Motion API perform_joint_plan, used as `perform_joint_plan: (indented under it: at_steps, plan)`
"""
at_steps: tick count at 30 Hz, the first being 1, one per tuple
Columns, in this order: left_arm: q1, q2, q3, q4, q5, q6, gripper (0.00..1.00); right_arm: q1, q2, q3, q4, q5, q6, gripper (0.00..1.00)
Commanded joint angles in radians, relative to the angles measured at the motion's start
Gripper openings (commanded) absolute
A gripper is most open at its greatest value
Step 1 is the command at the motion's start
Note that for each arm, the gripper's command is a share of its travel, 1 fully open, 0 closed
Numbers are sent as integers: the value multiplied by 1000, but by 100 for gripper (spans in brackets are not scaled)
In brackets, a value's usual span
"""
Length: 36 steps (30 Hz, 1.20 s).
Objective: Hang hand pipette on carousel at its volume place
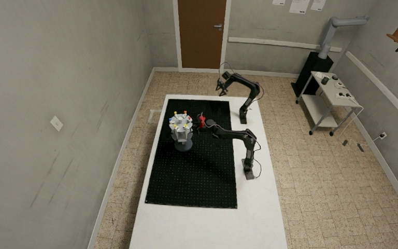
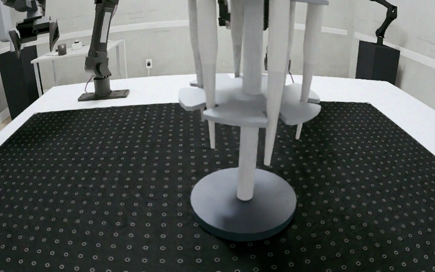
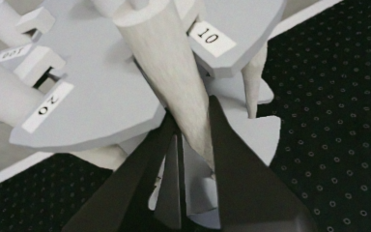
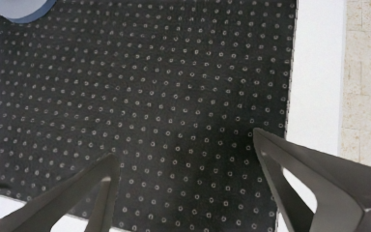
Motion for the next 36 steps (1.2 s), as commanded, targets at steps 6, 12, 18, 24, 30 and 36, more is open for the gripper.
perform_joint_plan:
  at_steps: [6, 12, 18, 24, 30, 36]
  plan:
    - [9, -54, 53, 14, 6, 7, 12, -9, 6, 20, 8, -16, -6, 100]
    - [9, -54, 54, 13, 6, 6, 12, -9, 6, 20, 8, -16, -6, 100]
    - [9, -54, 54, 13, 6, 6, 12, -9, 6, 20, 8, -16, -6, 100]
    - [9, -54, 54, 13, 6, 6, 12, -9, 6, 20, 8, -16, -6, 100]
    - [9, -54, 54, 13, 6, 6, 12, -9, 6, 20, 8, -16, -6, 100]
    - [9, -54, 54, 13, 6, 6, 12, -9, 6, 20, 8, -16, -6, 100]
